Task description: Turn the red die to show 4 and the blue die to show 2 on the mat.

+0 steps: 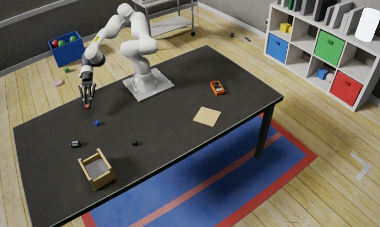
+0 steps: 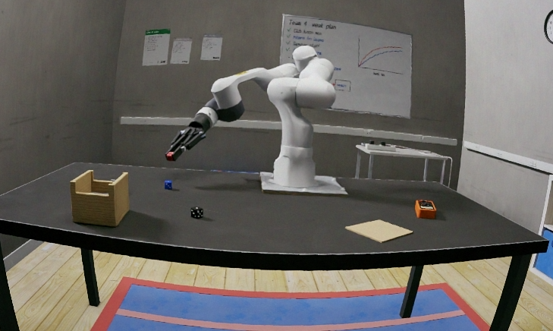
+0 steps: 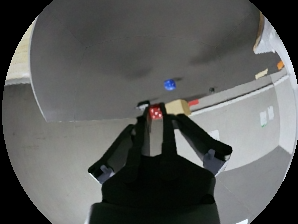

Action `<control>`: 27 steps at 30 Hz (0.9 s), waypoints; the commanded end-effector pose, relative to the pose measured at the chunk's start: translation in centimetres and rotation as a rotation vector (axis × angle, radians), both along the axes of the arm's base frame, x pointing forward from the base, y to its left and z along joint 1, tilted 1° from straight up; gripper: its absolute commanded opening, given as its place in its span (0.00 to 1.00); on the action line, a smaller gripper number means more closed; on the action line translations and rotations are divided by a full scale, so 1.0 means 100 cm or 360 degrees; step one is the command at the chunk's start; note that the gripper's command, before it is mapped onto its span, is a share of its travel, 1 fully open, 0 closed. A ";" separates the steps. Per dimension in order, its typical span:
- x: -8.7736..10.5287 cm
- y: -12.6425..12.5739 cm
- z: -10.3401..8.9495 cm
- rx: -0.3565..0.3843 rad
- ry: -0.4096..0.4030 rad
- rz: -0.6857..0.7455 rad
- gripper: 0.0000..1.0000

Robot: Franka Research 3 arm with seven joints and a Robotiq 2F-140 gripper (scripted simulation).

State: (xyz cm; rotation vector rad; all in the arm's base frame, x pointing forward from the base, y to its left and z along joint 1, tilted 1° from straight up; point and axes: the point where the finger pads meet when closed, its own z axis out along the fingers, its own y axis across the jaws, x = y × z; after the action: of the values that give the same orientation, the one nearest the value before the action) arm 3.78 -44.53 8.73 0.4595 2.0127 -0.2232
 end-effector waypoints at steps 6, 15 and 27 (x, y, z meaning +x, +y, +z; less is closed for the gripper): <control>0.000 0.000 -0.014 -0.0033 0.0014 0.0024 0.21; 0.001 0.001 -0.047 -0.0033 0.0014 0.0024 0.21; 0.001 0.001 -0.067 -0.0033 0.0014 0.0024 0.21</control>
State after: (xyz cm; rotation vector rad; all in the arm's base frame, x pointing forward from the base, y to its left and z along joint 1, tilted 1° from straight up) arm 4.03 -44.22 2.35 0.4492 2.0114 -0.2165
